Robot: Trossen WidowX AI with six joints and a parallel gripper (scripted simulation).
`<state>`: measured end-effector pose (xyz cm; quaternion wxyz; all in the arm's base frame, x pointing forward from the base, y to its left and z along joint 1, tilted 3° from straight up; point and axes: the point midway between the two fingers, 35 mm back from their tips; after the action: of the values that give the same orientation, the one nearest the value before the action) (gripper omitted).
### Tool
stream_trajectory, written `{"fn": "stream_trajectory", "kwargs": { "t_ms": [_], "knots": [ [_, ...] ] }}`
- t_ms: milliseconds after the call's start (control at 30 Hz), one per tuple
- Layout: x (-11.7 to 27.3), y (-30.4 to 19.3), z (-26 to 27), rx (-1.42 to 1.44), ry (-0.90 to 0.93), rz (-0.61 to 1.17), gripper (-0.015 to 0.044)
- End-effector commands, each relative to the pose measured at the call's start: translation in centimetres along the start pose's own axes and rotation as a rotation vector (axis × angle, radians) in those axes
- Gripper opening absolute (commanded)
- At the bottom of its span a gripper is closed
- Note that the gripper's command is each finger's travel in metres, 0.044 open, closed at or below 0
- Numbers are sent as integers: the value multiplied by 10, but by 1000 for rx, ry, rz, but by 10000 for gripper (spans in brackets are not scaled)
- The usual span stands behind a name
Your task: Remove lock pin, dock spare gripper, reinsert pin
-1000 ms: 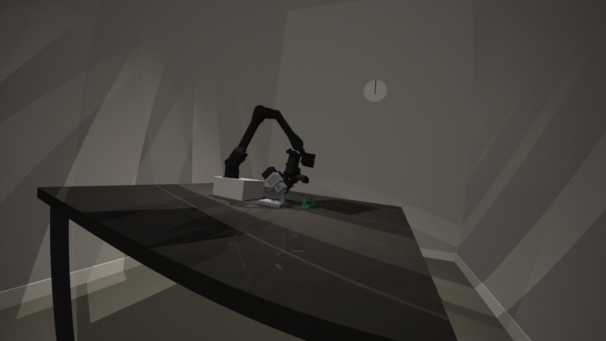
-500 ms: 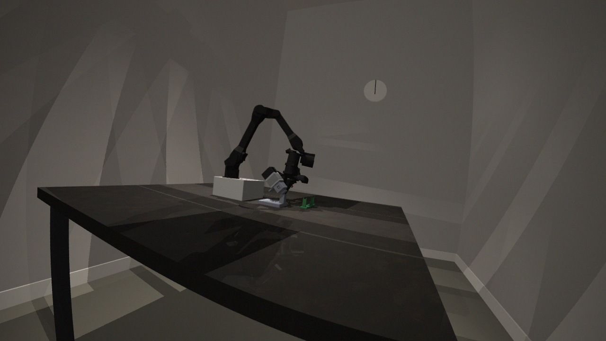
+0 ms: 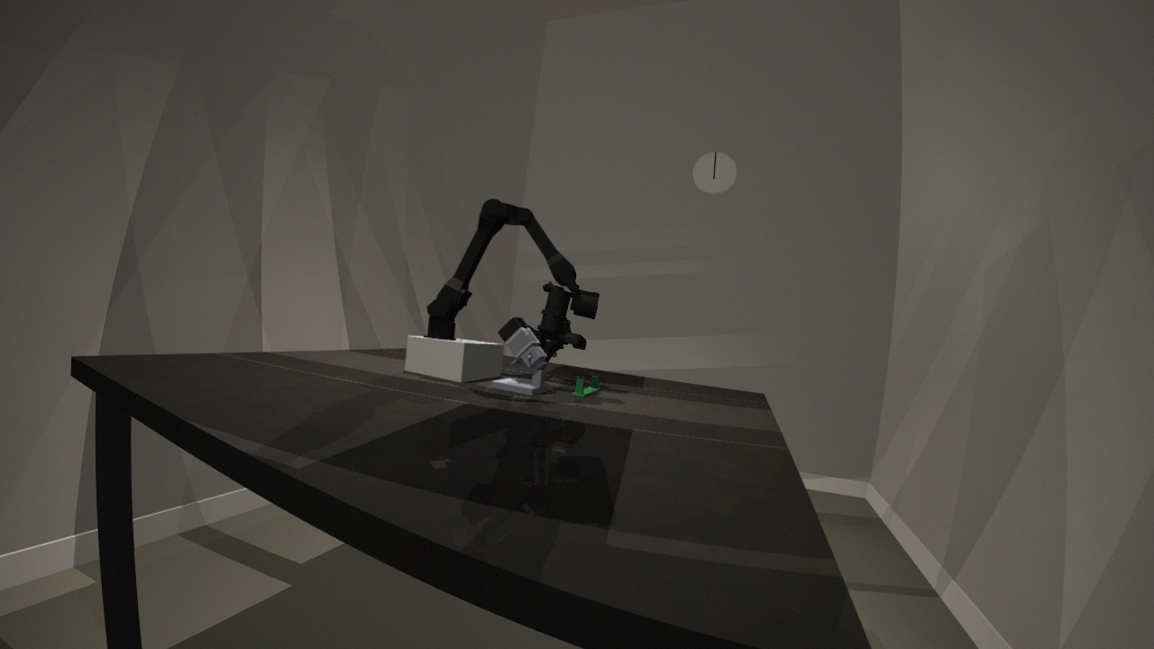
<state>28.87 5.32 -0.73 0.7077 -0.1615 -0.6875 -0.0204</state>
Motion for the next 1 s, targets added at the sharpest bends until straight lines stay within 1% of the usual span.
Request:
{"fn": "stream_trajectory", "kwargs": {
  "t_ms": [0,233,467,500,667,967],
  "knots": [
    [0,-3,-2,1,-2,3,0],
    [-1,-5,-2,1,-1,3,0],
    [-1,-4,-1,-1,3,0,184],
    [-1,-4,-1,-1,3,0,200],
    [0,-3,-1,-1,3,0,200],
    [19,4,4,2,14,7,200]
  ]
}}
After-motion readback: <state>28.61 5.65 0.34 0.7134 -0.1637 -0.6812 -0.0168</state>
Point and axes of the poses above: the point midway between the two fingers, 35 mm back from their tips, its own x axis back along the fingers, its own z axis across the jaws, y = z × x, and after that the axes turned 13 degrees about -x, right-handed
